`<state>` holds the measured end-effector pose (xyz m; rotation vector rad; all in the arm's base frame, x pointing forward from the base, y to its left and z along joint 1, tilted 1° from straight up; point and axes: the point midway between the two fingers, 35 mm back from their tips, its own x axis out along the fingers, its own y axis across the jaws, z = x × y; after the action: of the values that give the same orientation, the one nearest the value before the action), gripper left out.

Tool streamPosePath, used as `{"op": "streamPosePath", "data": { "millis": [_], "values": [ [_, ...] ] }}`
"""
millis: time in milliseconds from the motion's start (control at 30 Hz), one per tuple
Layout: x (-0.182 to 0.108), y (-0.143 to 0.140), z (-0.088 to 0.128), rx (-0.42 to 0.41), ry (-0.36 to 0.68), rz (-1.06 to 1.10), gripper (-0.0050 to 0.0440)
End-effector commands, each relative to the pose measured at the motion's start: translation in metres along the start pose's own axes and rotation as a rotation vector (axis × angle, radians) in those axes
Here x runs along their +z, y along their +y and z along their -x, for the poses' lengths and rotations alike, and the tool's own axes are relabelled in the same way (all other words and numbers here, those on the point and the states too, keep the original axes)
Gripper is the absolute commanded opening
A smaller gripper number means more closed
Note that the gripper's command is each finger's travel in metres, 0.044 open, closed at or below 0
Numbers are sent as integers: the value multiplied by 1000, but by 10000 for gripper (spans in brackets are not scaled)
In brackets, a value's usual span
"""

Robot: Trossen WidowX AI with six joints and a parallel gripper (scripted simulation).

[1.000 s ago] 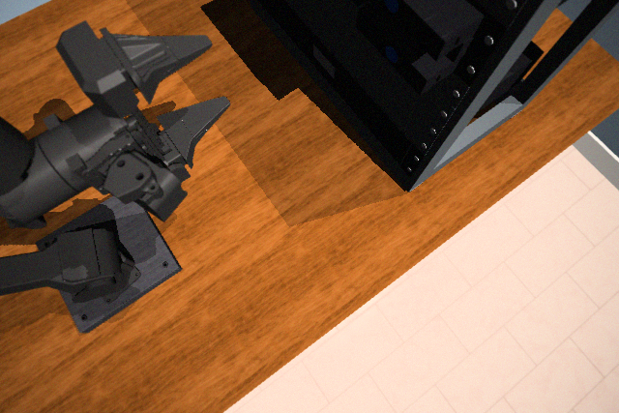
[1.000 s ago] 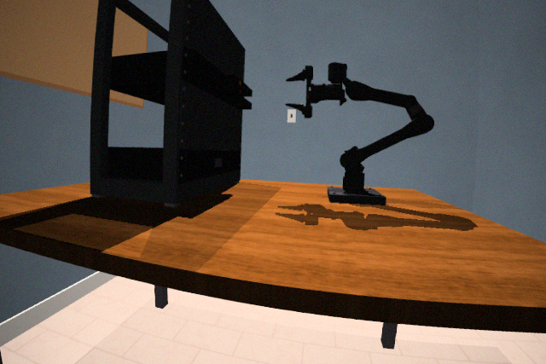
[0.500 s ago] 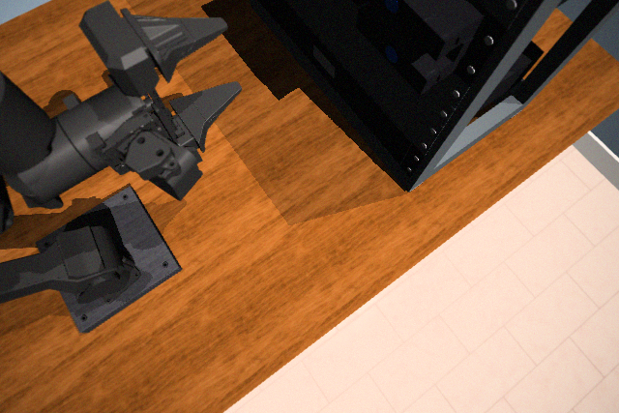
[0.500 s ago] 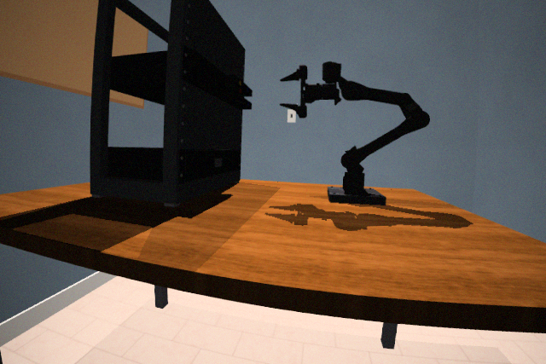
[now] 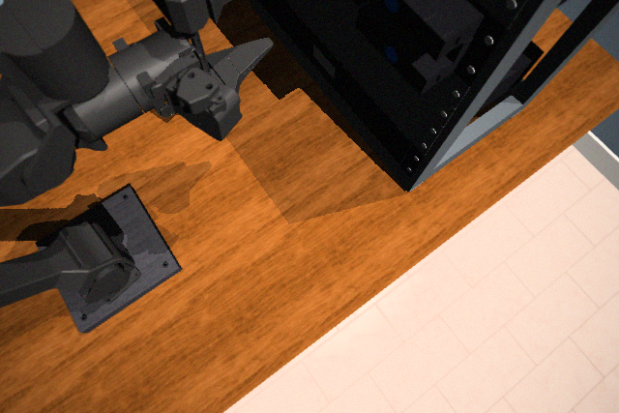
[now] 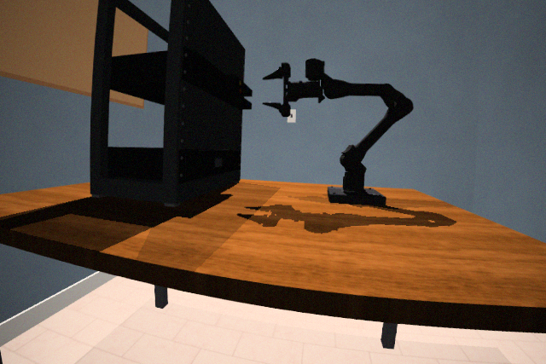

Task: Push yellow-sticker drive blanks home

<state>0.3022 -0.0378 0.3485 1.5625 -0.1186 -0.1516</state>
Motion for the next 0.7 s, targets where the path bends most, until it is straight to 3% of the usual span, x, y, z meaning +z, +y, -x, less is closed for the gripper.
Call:
{"op": "streamPosePath", "data": {
  "millis": [0, 300, 667],
  "values": [
    [-5, 14, -11, 30, -7, -5, 440],
    [-15, 17, -33, 30, -7, -5, 440],
    [-16, 17, -36, 30, -7, -5, 440]
  ]
}}
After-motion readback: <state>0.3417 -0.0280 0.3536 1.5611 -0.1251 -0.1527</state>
